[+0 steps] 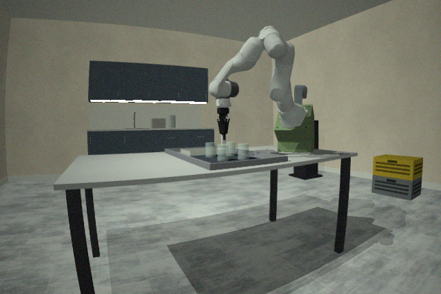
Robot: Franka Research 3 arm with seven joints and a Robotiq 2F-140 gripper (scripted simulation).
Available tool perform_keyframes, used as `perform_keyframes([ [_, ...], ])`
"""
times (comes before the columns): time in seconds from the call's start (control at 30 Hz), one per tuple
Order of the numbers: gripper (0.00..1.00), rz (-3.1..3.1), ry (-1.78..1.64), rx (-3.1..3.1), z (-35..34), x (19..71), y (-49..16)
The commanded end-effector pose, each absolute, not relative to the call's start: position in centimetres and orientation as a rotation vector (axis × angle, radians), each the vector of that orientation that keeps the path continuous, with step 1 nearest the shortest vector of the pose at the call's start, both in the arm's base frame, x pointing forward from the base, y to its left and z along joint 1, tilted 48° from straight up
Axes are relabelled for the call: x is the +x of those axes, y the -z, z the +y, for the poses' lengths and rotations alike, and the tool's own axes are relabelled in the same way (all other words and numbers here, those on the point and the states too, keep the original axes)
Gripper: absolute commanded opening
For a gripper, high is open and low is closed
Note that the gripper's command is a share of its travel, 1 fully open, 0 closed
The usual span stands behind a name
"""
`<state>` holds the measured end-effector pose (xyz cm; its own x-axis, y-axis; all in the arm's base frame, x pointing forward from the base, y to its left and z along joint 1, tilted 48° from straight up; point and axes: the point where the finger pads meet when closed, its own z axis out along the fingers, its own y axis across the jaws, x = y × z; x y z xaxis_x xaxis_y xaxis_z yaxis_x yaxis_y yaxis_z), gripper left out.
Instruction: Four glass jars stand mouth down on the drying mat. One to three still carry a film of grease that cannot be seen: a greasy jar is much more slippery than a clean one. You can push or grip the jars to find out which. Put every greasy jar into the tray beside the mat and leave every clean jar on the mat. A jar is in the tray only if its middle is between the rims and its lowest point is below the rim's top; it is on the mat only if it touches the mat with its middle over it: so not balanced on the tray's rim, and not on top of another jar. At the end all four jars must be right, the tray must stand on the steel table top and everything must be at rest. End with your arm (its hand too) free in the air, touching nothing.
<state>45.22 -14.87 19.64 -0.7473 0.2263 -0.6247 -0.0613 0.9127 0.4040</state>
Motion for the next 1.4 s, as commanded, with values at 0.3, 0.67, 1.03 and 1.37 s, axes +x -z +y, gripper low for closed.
perform_keyframes([
  [0.3, 0.0, 2.357, -0.522, 0.116, -14.95, 45.07, -19.57],
  [0.67, 0.0, 2.357, -0.522, 0.116, -14.92, 44.98, -19.49],
  [1.03, 0.0, 2.357, -0.522, 0.116, -14.9, 44.89, -19.42],
  [1.37, 0.0, 2.357, -0.522, 0.116, -14.87, 44.79, -19.33],
])
